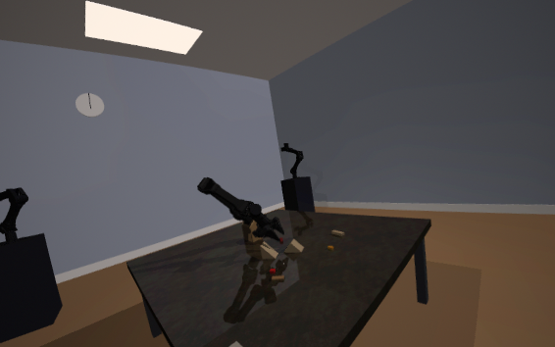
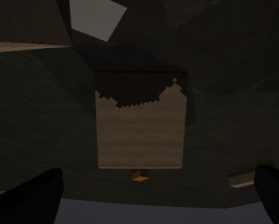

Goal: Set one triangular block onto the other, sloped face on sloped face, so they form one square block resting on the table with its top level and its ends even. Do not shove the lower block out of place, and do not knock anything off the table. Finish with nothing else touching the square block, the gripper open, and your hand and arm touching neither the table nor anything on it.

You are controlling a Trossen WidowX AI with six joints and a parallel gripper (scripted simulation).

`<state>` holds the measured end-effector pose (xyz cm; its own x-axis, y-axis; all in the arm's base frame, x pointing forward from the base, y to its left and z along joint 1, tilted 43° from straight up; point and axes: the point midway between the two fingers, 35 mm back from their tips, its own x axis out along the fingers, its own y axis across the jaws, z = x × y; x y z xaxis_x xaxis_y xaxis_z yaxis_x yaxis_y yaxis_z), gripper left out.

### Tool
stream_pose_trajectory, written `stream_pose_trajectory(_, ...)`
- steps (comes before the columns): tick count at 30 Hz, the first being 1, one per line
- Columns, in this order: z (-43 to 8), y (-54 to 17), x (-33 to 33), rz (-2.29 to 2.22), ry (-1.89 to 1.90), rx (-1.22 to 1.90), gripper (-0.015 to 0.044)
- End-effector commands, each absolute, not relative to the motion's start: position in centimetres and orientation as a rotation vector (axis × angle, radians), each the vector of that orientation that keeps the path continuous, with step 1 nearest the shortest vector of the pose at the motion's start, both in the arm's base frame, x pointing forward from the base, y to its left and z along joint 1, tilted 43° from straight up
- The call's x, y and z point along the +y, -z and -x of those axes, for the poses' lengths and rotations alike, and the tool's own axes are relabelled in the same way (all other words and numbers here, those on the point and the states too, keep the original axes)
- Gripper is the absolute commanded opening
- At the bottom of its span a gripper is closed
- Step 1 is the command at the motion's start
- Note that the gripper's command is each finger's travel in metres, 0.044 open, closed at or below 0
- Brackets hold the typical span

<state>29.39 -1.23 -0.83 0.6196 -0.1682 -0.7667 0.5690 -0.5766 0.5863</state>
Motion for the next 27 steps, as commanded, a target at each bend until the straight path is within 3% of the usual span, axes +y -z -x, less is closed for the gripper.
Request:
stream_pose_trajectory(1, -30.9, 1.4, -1.4, -1.945, 1.023, 0.319, 0.0440)
stream_pose_trajectory(17, -35.0, 6.4, -2.6, -1.967, 1.017, 0.310, 0.0440)
stream_pose_trajectory(27, -35.1, 6.5, -2.8, -1.968, 1.017, 0.309, 0.0440)
